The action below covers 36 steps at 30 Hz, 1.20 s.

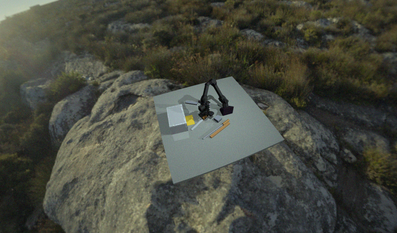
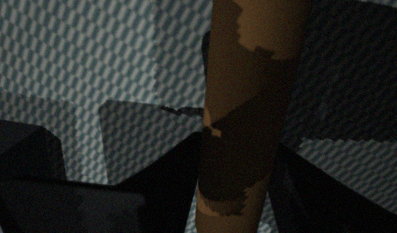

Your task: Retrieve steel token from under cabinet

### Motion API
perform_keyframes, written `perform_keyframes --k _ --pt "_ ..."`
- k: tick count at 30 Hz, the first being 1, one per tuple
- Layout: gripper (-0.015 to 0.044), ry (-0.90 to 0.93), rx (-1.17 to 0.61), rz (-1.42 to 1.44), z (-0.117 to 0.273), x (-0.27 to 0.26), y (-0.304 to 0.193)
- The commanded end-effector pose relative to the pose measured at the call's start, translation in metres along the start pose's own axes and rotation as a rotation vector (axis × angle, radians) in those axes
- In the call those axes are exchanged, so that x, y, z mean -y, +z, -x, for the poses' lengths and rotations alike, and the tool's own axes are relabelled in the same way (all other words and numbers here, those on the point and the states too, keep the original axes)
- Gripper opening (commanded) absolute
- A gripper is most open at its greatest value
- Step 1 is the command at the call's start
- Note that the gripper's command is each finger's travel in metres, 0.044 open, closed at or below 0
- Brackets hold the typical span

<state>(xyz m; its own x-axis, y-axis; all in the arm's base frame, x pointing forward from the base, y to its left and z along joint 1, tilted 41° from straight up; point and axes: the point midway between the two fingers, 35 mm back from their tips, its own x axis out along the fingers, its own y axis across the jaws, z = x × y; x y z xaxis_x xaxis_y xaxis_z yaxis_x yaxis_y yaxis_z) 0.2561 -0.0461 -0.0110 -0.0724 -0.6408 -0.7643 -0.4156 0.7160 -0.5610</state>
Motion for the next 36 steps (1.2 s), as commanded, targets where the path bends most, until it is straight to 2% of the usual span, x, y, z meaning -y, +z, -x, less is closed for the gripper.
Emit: perform_keyframes --k 1,36 --pt "0.0 -0.006 0.002 -0.001 0.001 0.007 -0.004" --pt "0.0 -0.008 0.0 -0.001 0.001 0.043 -0.028"
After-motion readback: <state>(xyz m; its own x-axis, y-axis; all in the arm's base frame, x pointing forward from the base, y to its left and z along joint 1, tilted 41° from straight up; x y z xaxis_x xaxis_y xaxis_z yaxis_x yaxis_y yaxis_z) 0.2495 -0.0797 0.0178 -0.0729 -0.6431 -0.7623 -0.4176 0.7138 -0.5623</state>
